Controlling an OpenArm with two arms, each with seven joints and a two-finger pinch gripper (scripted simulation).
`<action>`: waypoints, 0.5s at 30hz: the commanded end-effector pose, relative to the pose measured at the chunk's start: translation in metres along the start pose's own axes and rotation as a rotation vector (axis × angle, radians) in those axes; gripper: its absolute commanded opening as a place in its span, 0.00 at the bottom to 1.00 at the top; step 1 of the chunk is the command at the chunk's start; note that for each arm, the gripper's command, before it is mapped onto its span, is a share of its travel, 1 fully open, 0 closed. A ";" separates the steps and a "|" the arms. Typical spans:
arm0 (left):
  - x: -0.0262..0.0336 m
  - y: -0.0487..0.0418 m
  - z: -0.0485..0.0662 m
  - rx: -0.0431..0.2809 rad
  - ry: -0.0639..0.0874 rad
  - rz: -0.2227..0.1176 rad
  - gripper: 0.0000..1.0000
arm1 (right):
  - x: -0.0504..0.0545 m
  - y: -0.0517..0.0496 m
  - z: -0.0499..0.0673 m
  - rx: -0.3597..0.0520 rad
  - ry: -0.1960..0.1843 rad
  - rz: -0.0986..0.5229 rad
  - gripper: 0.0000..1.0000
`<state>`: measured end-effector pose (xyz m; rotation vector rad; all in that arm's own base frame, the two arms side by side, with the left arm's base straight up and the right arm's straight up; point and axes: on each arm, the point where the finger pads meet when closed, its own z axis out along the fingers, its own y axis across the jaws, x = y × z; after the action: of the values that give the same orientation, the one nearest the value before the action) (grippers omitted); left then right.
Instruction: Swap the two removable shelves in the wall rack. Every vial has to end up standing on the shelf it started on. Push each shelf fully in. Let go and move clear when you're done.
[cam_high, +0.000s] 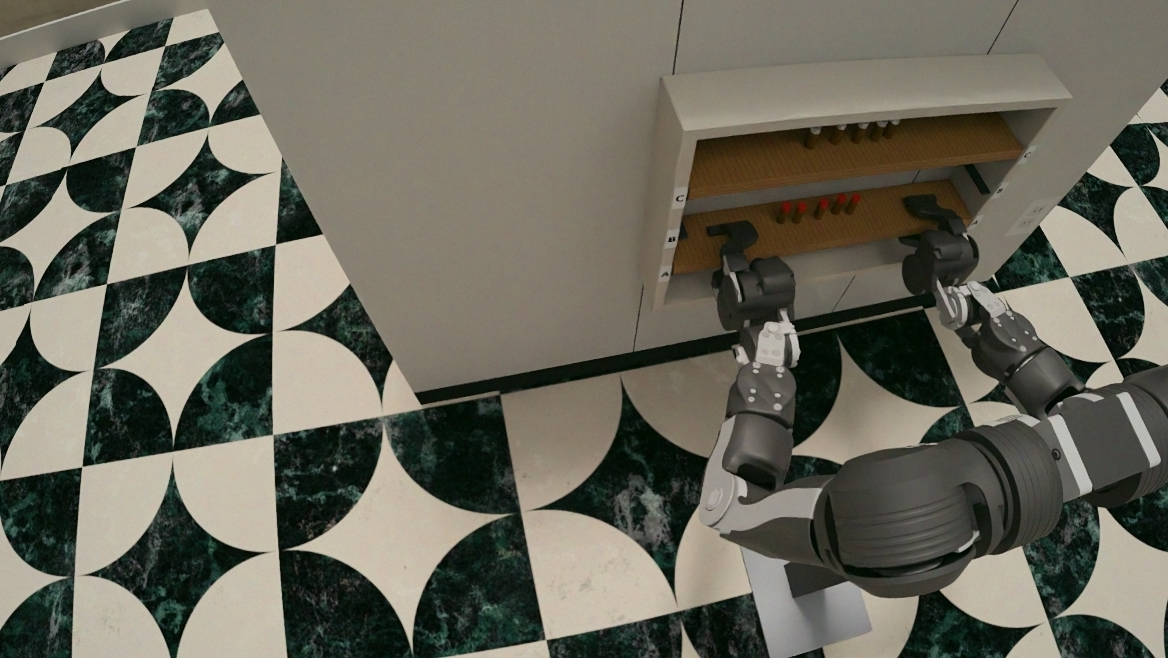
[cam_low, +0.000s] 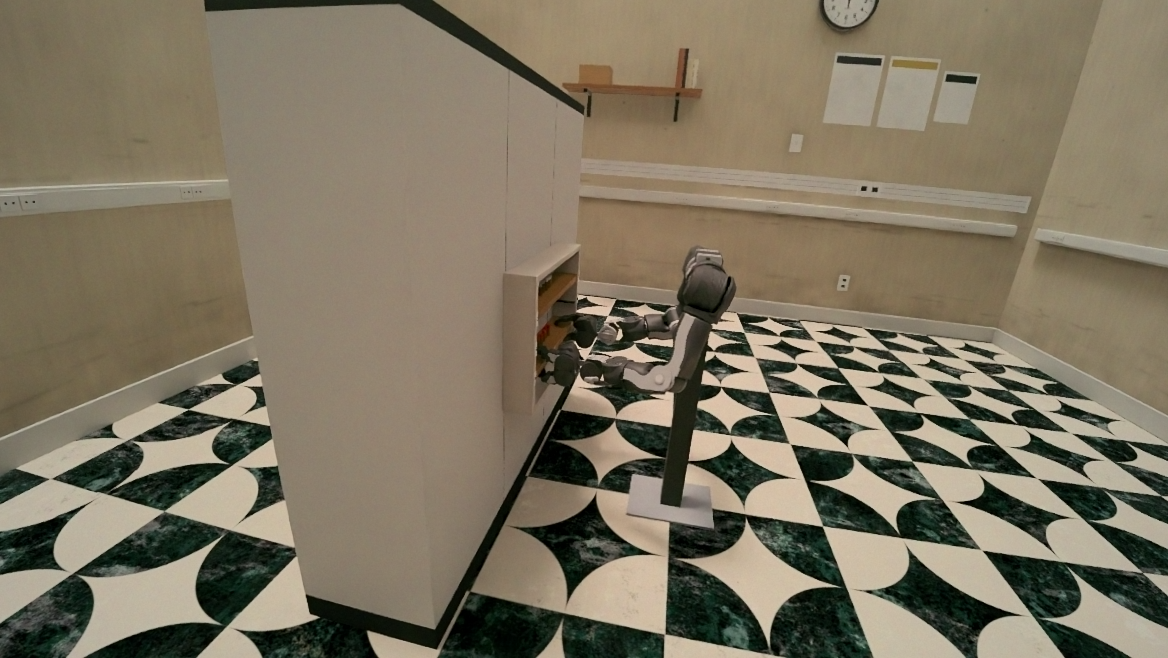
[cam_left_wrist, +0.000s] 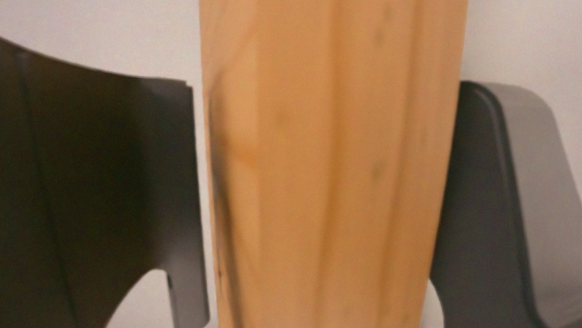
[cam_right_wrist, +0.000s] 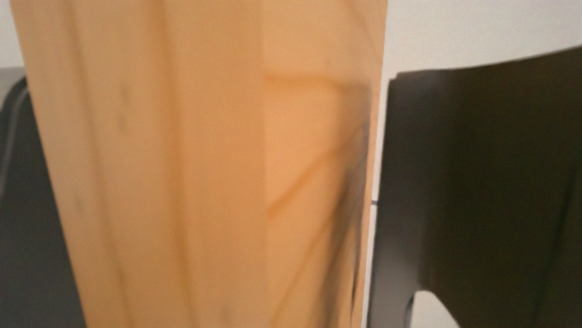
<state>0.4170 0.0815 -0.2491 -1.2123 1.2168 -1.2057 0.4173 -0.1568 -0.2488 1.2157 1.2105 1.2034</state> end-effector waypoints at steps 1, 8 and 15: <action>-0.0008 -0.0021 0.001 0.007 -0.002 -0.002 0.18 | 0.001 0.002 0.001 -0.006 0.004 0.000 0.18; -0.0008 -0.0021 0.001 0.007 -0.002 -0.002 0.22 | 0.001 0.002 0.001 -0.006 0.004 0.000 0.22; -0.0008 -0.0021 0.001 0.007 -0.002 -0.002 0.27 | 0.001 0.002 0.001 -0.006 0.004 0.000 0.27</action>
<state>0.4170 0.0815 -0.2491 -1.2123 1.2168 -1.2057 0.4173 -0.1568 -0.2488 1.2157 1.2105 1.2035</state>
